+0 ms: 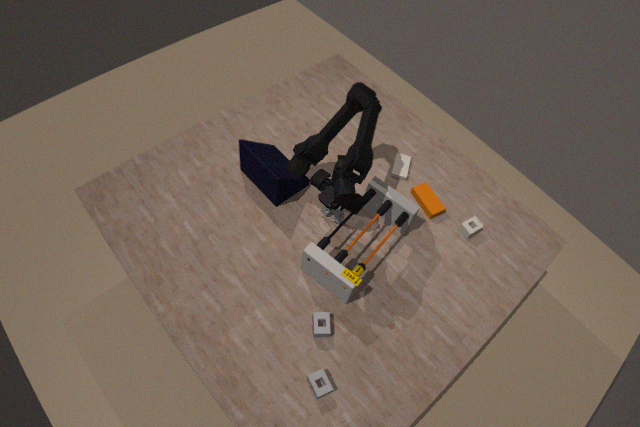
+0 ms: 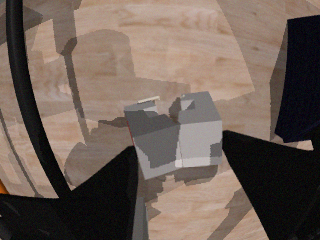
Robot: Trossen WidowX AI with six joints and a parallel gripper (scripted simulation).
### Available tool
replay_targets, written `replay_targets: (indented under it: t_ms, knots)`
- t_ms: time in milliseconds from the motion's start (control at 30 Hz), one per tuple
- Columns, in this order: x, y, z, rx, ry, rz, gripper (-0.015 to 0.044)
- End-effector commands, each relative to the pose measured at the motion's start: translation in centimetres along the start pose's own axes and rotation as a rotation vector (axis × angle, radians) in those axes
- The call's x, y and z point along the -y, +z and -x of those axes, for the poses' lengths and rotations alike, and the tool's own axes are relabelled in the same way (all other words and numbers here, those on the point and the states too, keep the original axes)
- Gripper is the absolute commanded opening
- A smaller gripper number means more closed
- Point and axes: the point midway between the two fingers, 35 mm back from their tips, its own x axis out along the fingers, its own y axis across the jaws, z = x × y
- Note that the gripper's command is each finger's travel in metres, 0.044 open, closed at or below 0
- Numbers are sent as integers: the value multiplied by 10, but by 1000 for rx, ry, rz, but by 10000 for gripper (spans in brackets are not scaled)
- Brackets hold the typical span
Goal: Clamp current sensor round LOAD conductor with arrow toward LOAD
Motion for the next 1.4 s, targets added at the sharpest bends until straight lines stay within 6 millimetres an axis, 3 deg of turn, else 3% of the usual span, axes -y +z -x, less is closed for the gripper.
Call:
replay_targets:
  t_ms: [0,400,633,867,1133,1367]
  knots:
    - [-2,2,19,7,2,2,0]
    - [-3,0,71,2,3,-1,0]
    - [-5,-1,78,0,43,-5,0]
    - [-7,-1,99,3,223,-21,0]
    - [-20,1,106,8,261,-24,0]
    - [-53,8,112,17,260,-26,0]
